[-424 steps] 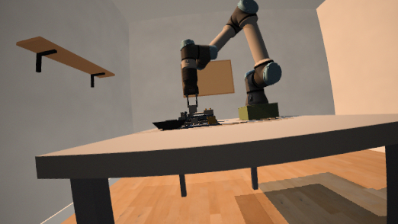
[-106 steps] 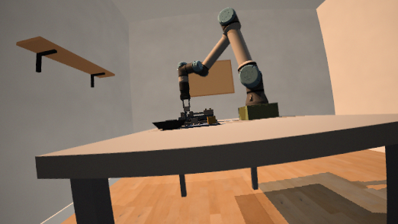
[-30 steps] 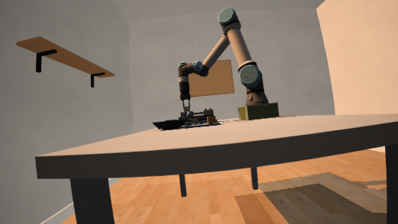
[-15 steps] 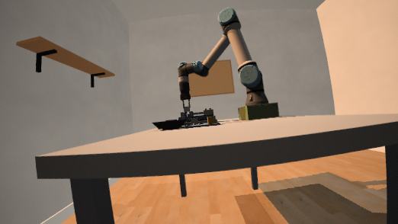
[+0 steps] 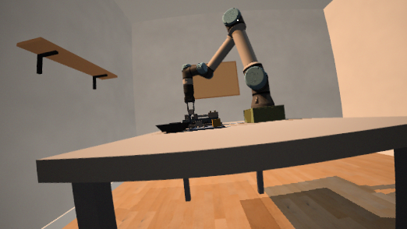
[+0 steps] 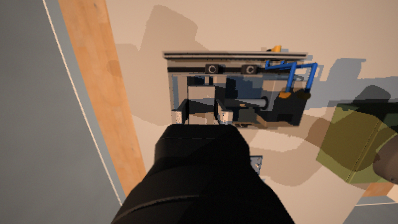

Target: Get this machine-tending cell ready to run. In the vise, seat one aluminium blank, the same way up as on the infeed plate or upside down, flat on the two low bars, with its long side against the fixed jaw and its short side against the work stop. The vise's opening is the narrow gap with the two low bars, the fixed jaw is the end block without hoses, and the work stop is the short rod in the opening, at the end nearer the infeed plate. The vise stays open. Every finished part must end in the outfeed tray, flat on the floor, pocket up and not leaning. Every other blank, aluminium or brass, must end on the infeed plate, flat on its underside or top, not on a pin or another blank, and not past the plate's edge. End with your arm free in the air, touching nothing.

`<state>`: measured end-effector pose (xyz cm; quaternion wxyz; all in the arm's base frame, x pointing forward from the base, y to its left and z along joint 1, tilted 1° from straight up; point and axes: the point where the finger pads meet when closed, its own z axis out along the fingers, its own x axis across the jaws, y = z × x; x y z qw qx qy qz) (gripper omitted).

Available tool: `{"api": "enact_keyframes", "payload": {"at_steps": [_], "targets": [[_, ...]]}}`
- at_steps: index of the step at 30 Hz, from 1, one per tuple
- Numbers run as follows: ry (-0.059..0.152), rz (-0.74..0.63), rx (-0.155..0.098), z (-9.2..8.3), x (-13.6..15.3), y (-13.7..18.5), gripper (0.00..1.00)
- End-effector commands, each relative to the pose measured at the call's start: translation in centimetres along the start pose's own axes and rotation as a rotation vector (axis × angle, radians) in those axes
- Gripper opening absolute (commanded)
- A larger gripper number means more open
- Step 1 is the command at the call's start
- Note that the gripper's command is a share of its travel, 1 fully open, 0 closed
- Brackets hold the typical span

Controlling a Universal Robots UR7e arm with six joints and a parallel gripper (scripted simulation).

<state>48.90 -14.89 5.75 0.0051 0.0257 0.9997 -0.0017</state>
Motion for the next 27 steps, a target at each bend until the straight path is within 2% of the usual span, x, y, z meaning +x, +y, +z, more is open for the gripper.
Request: {"api": "enact_keyframes", "payload": {"at_steps": [1,27], "targets": [[0.003,-0.001,-0.003,0.46,0.14,0.17,0.0],[0.003,-0.001,-0.003,1.29,0.14,0.17,0.0]]}}
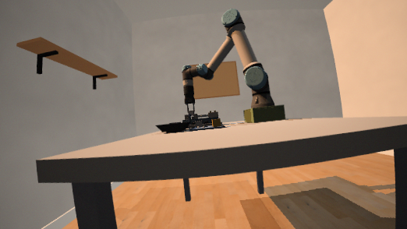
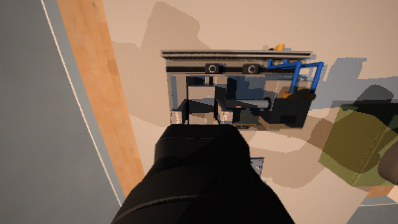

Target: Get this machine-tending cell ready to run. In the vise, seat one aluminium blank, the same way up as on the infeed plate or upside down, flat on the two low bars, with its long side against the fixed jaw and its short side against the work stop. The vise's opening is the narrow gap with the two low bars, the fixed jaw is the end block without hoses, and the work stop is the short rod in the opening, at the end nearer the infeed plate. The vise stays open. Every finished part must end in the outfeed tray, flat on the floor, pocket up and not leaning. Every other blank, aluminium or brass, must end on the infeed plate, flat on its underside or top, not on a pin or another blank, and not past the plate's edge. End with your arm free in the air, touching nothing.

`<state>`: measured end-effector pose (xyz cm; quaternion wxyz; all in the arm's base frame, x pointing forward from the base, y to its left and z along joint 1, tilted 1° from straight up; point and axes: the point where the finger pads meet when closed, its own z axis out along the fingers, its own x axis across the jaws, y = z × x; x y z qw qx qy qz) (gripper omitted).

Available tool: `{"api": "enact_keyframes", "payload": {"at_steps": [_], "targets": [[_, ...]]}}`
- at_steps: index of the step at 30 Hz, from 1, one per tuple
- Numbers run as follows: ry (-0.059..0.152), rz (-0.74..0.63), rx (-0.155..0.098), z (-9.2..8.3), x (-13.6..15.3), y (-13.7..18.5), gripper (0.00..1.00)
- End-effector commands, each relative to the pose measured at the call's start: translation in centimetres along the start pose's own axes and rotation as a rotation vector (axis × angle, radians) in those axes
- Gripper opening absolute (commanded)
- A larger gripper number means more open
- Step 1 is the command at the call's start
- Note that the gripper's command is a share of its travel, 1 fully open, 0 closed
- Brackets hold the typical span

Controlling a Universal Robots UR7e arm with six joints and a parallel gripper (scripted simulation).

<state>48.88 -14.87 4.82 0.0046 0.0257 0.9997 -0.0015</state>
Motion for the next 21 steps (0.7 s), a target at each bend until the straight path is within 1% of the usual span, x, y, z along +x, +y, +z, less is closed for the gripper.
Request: {"api": "enact_keyframes", "payload": {"at_steps": [1,21], "targets": [[0.002,-0.001,-0.002,0.4,0.11,0.16,0.0],[0.001,-0.001,-0.002,0.74,0.08,0.14,0.0]]}}
